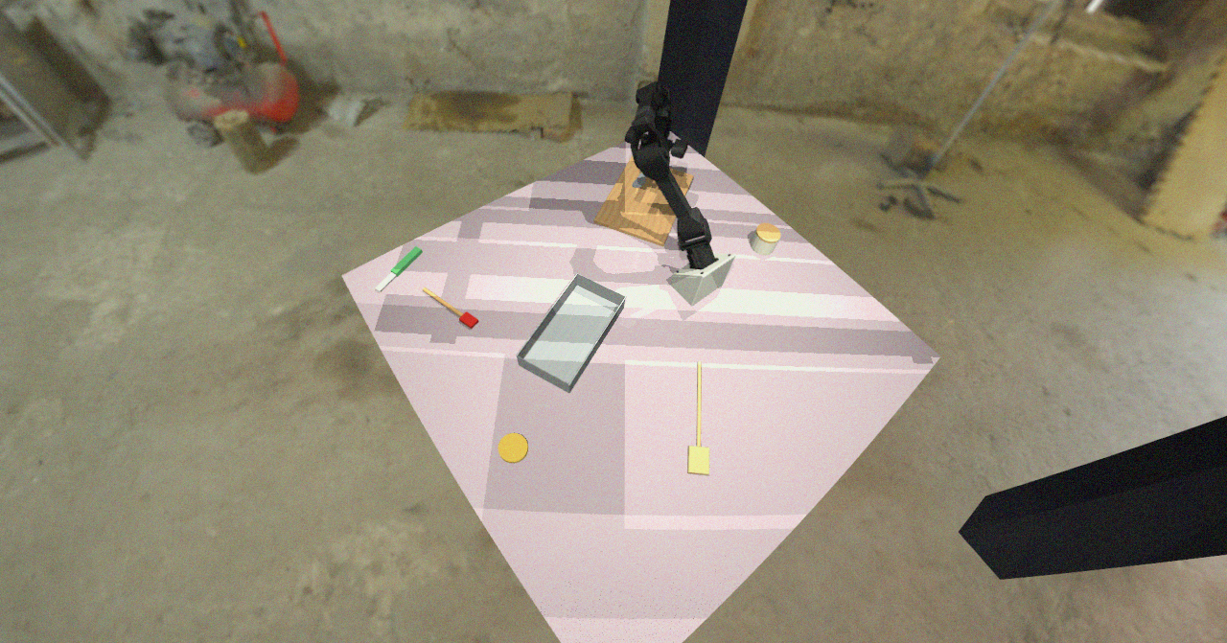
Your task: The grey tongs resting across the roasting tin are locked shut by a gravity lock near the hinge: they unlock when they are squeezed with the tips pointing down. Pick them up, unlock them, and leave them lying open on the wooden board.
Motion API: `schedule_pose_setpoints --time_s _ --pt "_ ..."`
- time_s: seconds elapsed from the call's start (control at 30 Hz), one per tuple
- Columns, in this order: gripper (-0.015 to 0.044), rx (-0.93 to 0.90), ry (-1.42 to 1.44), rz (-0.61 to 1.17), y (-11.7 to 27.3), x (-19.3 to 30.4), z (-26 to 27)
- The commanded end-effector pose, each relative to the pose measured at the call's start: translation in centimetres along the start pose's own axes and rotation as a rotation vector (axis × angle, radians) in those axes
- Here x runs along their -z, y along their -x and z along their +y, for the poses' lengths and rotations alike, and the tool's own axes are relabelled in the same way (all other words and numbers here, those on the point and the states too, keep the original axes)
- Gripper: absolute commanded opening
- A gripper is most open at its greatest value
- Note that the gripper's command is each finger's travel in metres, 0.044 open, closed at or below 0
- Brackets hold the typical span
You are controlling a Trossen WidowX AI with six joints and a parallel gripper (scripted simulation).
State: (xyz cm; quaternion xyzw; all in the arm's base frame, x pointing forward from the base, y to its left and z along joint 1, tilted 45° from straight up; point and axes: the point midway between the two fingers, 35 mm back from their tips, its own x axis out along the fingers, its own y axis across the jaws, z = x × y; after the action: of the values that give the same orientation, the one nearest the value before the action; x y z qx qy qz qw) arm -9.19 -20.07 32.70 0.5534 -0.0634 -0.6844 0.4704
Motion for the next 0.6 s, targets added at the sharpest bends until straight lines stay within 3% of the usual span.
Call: schedule_pose_setpoints --time_s 0.0,0.57 --pt "-0.015 0.024 0.021 -0.011 -0.2 0.3 -0.1" --pt "-0.015 0.185 0.16 -0.187 -1.2 1.4 -0.6"
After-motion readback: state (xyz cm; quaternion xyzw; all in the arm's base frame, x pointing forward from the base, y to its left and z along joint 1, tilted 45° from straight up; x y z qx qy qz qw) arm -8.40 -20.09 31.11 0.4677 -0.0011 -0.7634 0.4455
